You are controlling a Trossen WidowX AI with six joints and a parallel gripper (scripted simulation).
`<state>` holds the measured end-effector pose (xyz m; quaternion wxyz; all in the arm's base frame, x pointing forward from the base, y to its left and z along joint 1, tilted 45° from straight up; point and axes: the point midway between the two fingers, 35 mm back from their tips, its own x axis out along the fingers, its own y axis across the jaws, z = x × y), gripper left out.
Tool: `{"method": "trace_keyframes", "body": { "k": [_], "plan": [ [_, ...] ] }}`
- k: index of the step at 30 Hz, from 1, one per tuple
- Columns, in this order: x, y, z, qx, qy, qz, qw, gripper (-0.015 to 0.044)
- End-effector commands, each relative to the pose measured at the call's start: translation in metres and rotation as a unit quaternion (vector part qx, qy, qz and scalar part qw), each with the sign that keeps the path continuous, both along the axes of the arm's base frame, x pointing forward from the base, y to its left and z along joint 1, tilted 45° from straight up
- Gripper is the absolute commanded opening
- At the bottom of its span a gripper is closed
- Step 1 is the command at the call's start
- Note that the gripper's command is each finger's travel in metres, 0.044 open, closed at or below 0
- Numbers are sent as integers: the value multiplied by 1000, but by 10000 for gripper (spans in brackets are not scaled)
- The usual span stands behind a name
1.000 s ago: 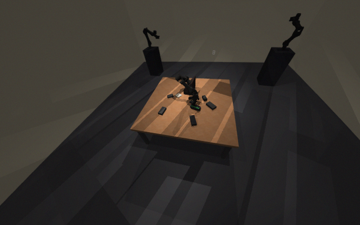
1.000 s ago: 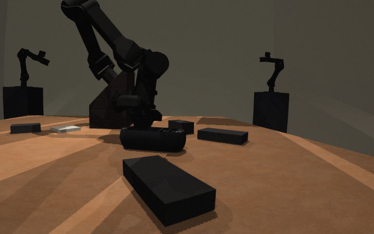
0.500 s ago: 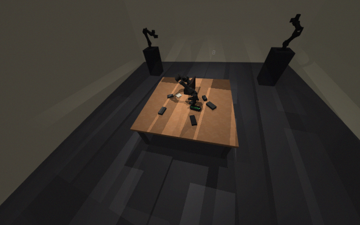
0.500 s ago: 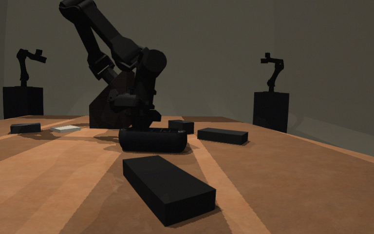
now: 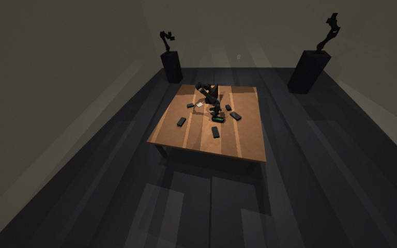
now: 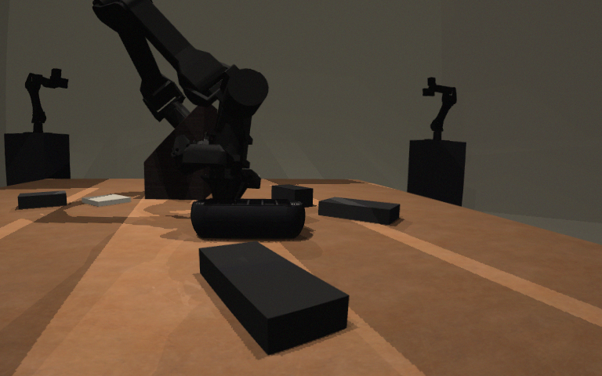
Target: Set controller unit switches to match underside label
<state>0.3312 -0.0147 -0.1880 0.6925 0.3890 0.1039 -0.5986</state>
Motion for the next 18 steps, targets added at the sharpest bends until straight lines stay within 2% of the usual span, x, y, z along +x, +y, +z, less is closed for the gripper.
{"method": "trace_keyframes", "body": {
  "k": [1,17,18],
  "plan": [
    [10,-1,0,2,-8,-4,1000,0],
    [27,2,-2,2,-9,-4,1000,0],
    [17,4,-1,0,-3,-1,1000,0]
  ]
}}
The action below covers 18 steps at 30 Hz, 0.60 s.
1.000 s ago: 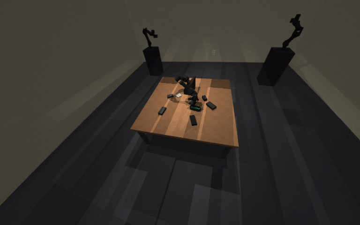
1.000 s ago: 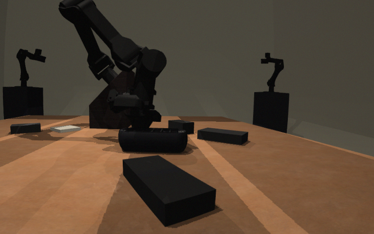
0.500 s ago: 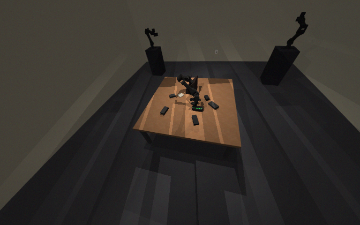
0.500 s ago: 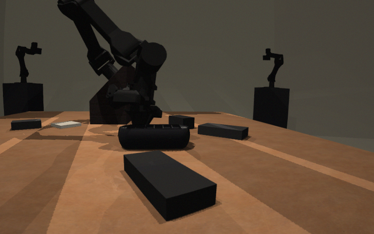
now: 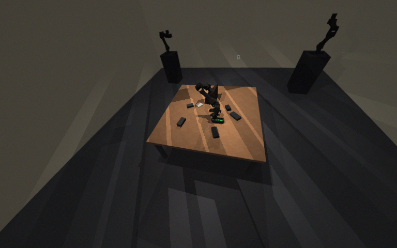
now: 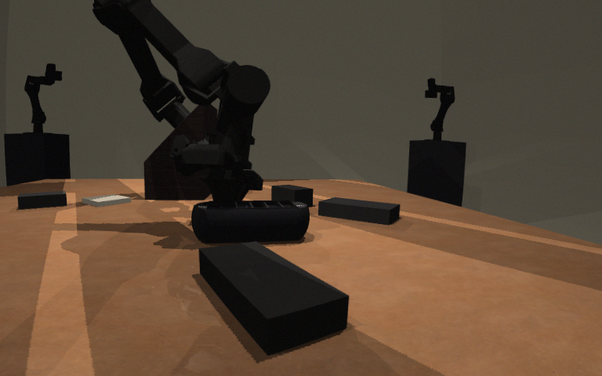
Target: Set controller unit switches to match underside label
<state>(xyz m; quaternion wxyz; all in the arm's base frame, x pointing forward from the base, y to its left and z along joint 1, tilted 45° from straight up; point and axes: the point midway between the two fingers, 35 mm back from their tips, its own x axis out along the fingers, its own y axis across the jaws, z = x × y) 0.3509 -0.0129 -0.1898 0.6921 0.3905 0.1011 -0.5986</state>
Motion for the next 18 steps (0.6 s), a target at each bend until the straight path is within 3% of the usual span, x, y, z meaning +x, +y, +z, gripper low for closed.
{"method": "trace_keyframes", "body": {
  "k": [1,6,11,18],
  "plan": [
    [-9,8,4,2,0,0,1000,0],
    [-70,43,31,6,-4,-2,1000,0],
    [-72,44,32,5,-4,-2,1000,0],
    [-37,68,15,19,41,-9,999,184]
  ]
}}
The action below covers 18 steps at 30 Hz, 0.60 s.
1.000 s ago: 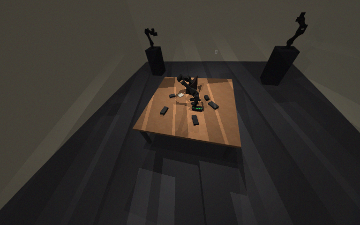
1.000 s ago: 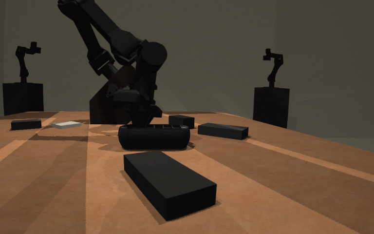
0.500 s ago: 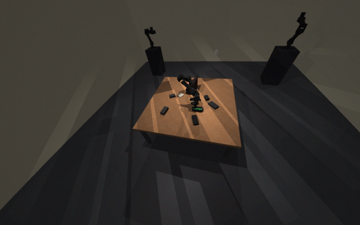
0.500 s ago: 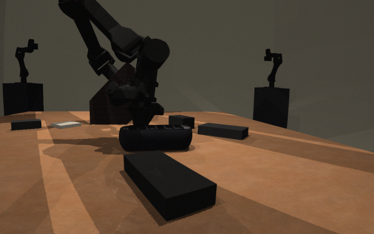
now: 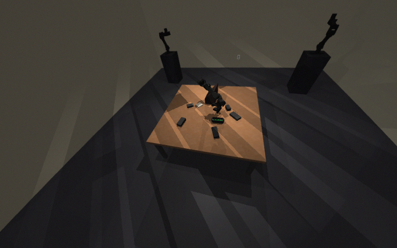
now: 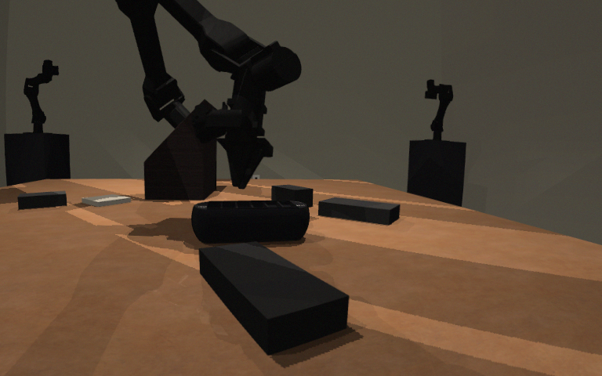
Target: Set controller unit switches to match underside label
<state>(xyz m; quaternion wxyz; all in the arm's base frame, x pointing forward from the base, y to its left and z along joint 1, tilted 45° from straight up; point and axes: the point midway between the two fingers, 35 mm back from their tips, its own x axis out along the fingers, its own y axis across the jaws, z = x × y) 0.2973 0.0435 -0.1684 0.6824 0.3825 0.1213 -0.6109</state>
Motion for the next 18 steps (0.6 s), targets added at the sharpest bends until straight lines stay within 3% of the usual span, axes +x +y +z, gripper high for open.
{"method": "trace_keyframes", "body": {
  "k": [1,10,18],
  "plan": [
    [23,15,-8,13,25,-5,1000,210],
    [68,45,-22,37,97,-18,994,440],
    [96,64,-23,62,159,-32,985,440]
  ]
}}
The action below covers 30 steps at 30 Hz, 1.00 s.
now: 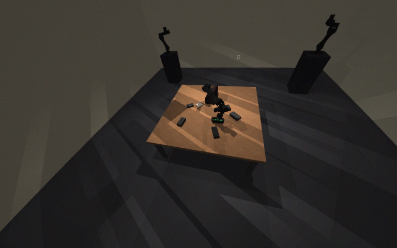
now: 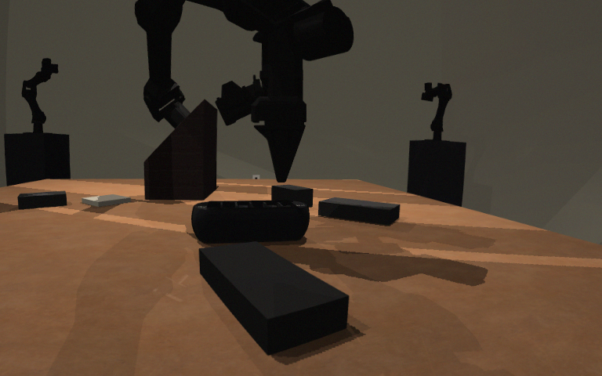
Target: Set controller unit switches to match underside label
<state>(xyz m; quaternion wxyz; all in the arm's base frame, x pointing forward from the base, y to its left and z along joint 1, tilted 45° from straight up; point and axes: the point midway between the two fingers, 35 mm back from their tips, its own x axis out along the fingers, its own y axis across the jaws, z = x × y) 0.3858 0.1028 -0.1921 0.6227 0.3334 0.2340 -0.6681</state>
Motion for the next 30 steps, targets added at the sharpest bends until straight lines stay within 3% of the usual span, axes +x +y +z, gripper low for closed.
{"method": "trace_keyframes", "body": {
  "k": [1,7,30],
  "plan": [
    [10,6,1,13,32,-8,999,440],
    [18,13,5,28,67,-17,997,440],
    [17,-3,-21,-18,53,50,997,440]
  ]
}}
